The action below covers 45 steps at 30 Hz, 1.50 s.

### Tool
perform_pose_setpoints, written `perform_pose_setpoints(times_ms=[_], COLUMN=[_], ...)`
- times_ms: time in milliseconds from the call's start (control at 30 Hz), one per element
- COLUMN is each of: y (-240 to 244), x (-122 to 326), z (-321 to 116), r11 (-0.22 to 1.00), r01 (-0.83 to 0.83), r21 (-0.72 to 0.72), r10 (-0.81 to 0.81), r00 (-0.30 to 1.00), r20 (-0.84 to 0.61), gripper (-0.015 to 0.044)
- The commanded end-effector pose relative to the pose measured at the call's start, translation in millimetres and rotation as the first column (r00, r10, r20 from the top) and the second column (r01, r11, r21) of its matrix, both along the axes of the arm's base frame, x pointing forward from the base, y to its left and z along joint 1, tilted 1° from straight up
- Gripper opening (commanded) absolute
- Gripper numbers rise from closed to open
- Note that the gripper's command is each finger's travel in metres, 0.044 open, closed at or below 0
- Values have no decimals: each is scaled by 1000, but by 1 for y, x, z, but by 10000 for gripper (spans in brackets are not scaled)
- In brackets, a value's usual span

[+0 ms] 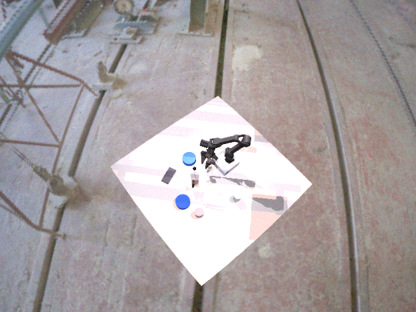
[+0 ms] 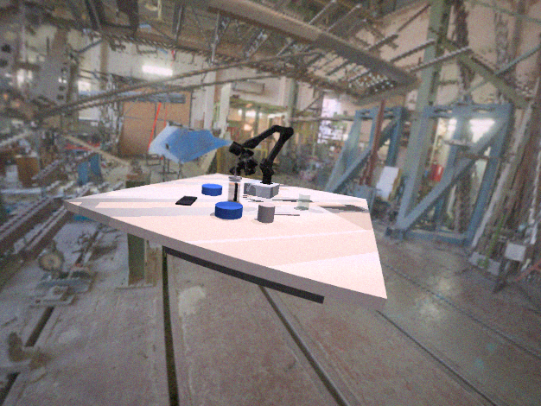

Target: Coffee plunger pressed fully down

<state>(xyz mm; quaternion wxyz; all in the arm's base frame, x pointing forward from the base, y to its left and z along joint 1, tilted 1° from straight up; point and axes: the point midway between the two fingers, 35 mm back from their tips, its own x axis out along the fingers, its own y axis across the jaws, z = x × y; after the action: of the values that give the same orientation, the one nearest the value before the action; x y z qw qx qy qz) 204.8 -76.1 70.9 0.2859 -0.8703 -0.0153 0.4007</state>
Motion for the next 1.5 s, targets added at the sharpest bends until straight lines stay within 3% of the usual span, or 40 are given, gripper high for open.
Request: perform_pose_setpoints(times_ms=[0, 100, 233, 400, 533, 633, 867, 1033, 1233, 1467], y=[-1, -3, -9, -12, -9, -4, 6, 18, 29, 41], x=[0, 4, 18, 35, 50, 57, 66, 72, 75, 75], z=[-2, 4, 23, 56, 89, 112, 137, 167, 192, 220], r11=[1000, 989, 852, 389, -95, -404, -612, -907, -983, -899], r01=[-1, -88, -305, -496, -482, -403, -281, -45, 160, 349], r21=[-8, -118, -426, -777, -871, -821, -739, -419, -90, 264], r10=[1, 91, 345, 654, 749, 717, 654, 400, 121, -194], r00=[1000, 996, 938, 742, 542, 419, 346, 222, 191, 223], r20=[-8, 16, 19, -146, -382, -558, -673, -889, -974, -955], gripper=[426, 440, 440, 440, 440, 440, 440, 440, 440, 440])
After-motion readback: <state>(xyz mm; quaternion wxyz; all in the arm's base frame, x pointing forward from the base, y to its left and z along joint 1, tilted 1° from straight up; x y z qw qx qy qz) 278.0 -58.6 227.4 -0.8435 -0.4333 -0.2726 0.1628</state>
